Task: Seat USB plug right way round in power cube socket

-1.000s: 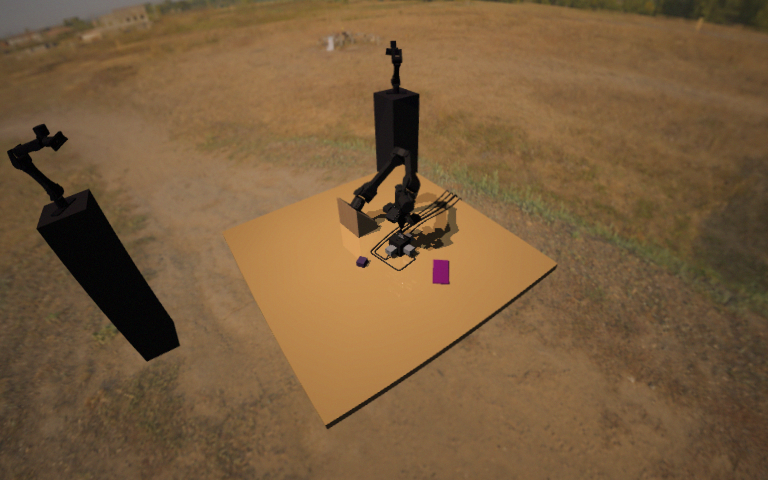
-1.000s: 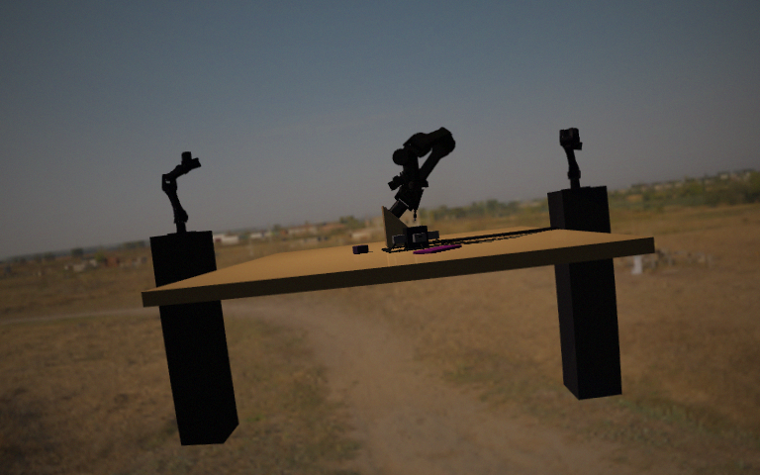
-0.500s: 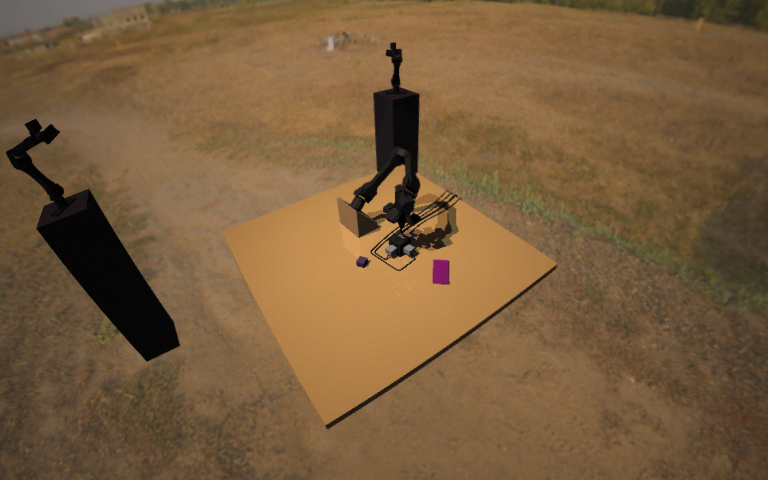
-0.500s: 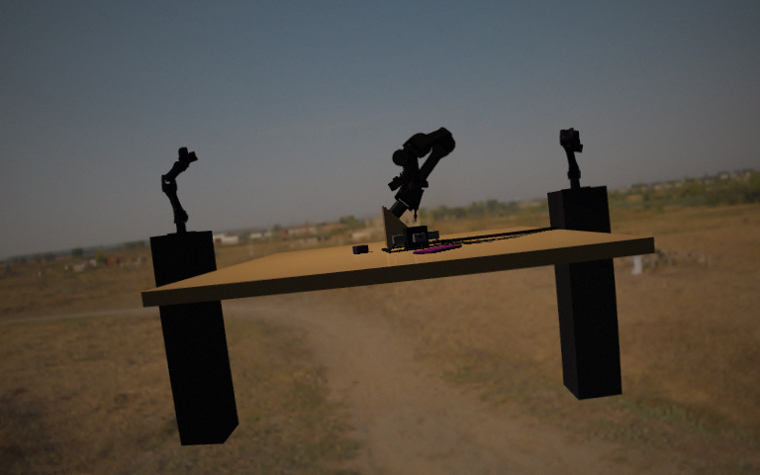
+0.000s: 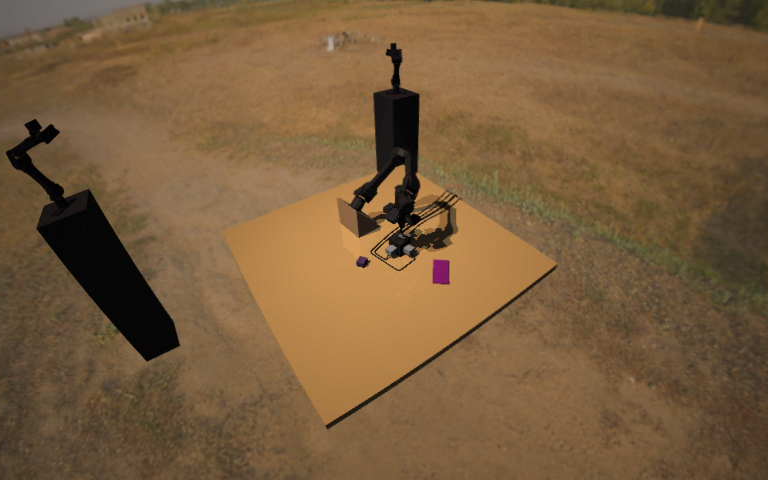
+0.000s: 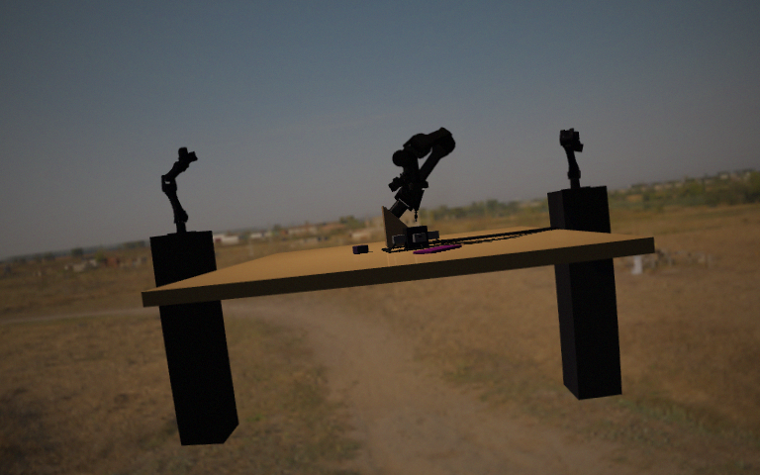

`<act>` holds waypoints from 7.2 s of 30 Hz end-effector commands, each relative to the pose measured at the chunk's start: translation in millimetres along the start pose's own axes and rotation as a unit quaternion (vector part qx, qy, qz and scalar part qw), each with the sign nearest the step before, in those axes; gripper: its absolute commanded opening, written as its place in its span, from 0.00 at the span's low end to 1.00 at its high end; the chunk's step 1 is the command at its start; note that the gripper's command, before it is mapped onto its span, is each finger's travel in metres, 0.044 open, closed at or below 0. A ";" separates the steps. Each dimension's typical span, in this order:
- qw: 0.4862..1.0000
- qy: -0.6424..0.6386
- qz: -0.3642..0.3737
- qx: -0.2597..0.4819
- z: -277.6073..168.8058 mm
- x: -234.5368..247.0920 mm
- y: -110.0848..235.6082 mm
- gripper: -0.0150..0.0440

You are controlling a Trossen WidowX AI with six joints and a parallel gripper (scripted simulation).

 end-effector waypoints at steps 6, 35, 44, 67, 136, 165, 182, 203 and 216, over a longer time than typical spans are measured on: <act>1.000 -0.004 -0.001 0.005 -1.1 0.0 -2.2 0.25; 1.000 -0.012 -0.002 0.015 -2.7 -0.4 -5.6 0.25; 1.000 -0.014 -0.002 0.018 -3.2 -0.5 -6.7 0.25; 0.999 -0.020 -0.002 0.025 -4.4 -0.9 -9.5 0.25; 0.999 -0.023 -0.003 0.028 -4.8 -1.0 -17.8 0.25; 0.999 -0.023 -0.002 0.028 -4.7 -1.1 -21.2 0.25; 0.999 -0.023 -0.002 0.028 -4.7 -1.1 -23.3 0.25; 0.999 -0.022 -0.002 0.028 -4.7 -1.1 -25.8 0.25; 0.999 -0.022 -0.002 0.028 -4.7 -1.1 -27.4 0.25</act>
Point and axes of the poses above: the point midway between the two fingers, 35 mm back from their tips, its own y axis back along the fingers, its own x axis across the jaws, z = x × y, the point moved 3 cm from there along y, back along the fingers, and after that the axes turned 6 degrees about -y, right-handed, at the moved point
